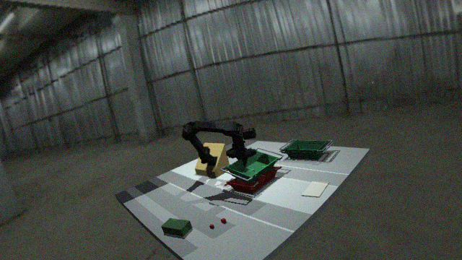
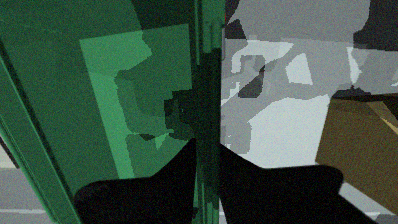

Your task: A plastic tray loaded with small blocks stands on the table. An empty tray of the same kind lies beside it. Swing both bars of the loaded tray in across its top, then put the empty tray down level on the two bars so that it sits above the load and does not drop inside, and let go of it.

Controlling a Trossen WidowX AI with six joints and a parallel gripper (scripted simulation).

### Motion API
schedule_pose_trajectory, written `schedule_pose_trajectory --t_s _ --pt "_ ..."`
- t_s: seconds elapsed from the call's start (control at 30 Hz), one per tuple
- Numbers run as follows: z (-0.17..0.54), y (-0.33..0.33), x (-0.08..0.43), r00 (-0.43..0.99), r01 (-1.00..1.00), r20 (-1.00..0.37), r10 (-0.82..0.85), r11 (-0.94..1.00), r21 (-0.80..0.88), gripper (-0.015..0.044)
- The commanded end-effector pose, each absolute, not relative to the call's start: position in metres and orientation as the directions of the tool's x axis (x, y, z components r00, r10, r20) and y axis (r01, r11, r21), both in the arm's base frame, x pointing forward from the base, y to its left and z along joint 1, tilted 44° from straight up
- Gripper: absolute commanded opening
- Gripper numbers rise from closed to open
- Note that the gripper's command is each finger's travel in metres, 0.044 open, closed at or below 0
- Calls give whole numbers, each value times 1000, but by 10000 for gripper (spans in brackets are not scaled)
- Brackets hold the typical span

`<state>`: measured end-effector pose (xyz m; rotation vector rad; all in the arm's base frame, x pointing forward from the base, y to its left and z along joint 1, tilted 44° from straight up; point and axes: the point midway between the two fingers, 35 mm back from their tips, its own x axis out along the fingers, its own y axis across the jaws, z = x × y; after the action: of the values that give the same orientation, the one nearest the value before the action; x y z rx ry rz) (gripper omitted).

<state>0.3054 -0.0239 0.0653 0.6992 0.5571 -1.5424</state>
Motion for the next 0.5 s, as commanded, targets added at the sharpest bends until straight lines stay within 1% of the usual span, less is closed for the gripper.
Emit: schedule_pose_trajectory --t_s 0.0,0.37,0.4,0.47 --pt "63 -27 301 -46 994 -718 -694 -105 38 0" --pt "63 -27 301 -46 994 -718 -694 -105 38 0" --pt "65 -24 305 -25 994 -716 -697 -93 56 0" --pt "64 -25 304 -28 994 -717 -697 -94 53 0"
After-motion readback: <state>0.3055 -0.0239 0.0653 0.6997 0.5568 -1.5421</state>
